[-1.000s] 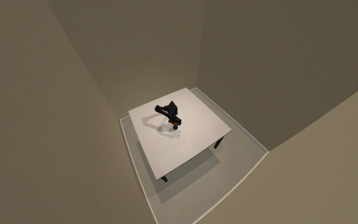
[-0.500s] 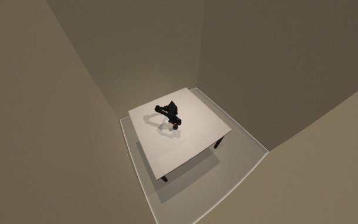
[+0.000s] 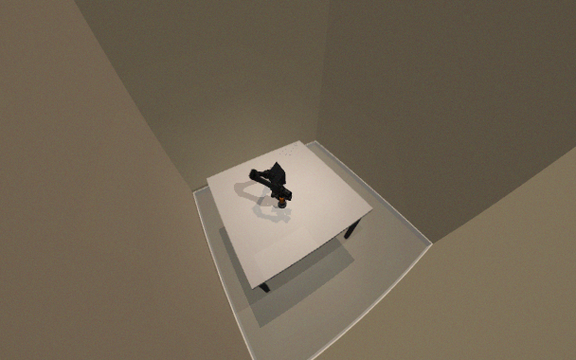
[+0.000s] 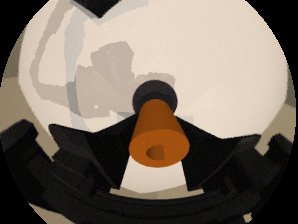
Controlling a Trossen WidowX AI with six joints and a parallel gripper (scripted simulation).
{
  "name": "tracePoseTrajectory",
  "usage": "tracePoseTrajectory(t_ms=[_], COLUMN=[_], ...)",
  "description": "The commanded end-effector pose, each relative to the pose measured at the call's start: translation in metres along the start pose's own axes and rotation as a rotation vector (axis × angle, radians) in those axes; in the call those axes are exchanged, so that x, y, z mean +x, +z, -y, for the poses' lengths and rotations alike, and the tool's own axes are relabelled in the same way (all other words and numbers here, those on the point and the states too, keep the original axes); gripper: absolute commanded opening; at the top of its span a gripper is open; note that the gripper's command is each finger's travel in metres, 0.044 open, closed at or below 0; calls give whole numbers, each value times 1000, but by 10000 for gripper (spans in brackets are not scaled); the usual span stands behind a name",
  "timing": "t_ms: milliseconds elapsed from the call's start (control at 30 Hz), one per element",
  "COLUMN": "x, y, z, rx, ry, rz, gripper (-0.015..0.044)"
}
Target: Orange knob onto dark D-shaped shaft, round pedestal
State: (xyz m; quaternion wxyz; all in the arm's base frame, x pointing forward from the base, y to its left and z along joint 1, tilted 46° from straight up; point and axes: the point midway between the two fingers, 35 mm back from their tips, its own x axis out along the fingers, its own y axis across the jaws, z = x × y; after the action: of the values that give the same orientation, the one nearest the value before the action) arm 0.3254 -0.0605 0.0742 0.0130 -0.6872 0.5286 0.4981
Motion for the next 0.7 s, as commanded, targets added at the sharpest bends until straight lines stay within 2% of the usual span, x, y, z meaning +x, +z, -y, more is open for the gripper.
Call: tracePoseTrajectory(t_ms=[0, 667], x=[-3, -1], y=[-1, -1], z=[3, 0], rx=[-81, -81], ry=[-6, -6], rz=[-4, -4], gripper=[0, 0])
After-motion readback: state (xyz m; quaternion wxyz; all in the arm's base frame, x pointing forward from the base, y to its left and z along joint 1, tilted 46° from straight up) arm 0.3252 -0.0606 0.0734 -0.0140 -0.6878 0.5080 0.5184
